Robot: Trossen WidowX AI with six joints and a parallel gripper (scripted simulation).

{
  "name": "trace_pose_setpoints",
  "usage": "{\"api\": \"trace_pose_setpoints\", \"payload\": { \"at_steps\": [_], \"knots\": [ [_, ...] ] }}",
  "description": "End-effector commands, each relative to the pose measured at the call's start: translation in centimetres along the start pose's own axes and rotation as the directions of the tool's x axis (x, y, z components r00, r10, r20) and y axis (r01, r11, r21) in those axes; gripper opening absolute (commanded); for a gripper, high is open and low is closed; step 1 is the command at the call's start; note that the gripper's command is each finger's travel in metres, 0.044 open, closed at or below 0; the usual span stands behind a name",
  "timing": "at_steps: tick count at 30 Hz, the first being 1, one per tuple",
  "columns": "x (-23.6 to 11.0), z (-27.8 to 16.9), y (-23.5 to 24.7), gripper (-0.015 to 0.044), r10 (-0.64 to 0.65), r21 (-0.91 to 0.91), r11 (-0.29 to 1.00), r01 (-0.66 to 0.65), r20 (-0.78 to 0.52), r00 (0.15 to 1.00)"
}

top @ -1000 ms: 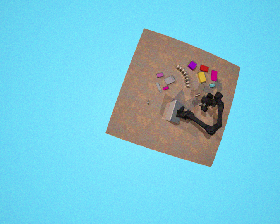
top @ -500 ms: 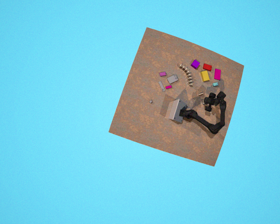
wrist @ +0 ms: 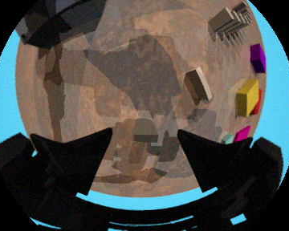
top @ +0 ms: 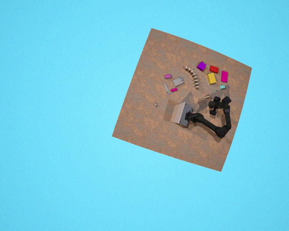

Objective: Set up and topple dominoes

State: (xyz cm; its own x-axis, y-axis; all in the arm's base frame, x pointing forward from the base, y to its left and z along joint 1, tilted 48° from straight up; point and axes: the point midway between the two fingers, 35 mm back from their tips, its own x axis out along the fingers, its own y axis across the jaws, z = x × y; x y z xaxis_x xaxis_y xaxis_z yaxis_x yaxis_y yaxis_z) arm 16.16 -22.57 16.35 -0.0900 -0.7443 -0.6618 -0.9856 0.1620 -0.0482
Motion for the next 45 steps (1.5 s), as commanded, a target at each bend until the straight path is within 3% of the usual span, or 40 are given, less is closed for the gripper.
{"api": "trace_pose_setpoints", "payload": {
  "at_steps": [1,3,16,26,37,45],
  "knots": [
    [0.7,0.3,0.1,0.0440,0.003,-0.008,1.000,-0.003,0.006,1.000],
    [0.8,0.3,0.1,0.0440,0.003,-0.008,1.000,-0.003,0.006,1.000],
    [0.8,0.3,0.1,0.0107,0.003,-0.008,1.000,-0.003,0.006,1.000],
    [0.6,0.3,0.0,0.0107,0.003,-0.007,1.000,-0.003,0.007,1.000],
    [-11.7,0.4,-0.2,0.0107,0.002,-0.038,0.999,-0.001,0.013,1.000],
    [-12.5,0.8,-0.6,0.0107,-0.003,-0.003,1.000,0.003,0.010,1.000]
  ]
}}
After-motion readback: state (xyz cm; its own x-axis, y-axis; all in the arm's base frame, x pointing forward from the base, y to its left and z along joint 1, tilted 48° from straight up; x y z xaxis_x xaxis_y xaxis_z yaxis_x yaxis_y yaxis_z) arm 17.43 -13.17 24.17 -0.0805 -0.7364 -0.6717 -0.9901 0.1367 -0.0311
